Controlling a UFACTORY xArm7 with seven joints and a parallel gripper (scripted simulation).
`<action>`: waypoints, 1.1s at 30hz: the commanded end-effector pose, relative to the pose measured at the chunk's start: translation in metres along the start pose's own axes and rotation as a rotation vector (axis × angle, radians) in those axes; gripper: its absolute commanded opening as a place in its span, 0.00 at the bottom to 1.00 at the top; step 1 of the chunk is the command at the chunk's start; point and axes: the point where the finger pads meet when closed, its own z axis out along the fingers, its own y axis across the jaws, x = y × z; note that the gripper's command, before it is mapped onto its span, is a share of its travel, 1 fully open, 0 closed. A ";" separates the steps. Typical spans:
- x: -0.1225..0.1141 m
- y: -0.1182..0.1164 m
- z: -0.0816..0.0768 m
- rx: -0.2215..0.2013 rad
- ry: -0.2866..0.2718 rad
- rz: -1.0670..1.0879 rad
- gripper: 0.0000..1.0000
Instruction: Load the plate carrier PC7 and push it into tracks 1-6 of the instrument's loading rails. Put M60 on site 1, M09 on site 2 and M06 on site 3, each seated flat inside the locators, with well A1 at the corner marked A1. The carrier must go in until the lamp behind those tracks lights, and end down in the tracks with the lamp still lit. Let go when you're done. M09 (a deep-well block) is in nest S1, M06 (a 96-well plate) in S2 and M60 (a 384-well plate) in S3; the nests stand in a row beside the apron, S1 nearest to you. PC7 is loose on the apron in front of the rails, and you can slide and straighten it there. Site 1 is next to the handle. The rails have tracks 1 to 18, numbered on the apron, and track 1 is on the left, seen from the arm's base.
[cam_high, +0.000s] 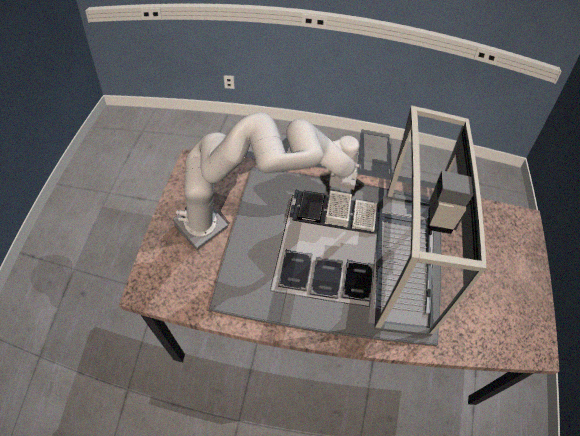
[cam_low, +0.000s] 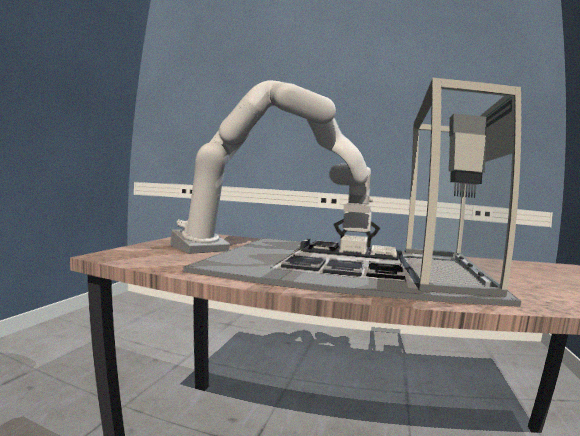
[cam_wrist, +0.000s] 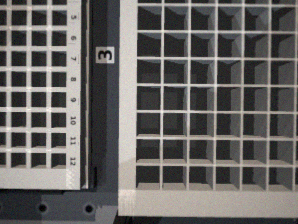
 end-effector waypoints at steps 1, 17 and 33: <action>0.001 -0.001 -0.002 0.003 -0.002 0.000 1.00; 0.008 -0.001 -0.002 0.003 -0.002 0.000 1.00; 0.015 -0.001 -0.002 0.003 -0.002 0.000 1.00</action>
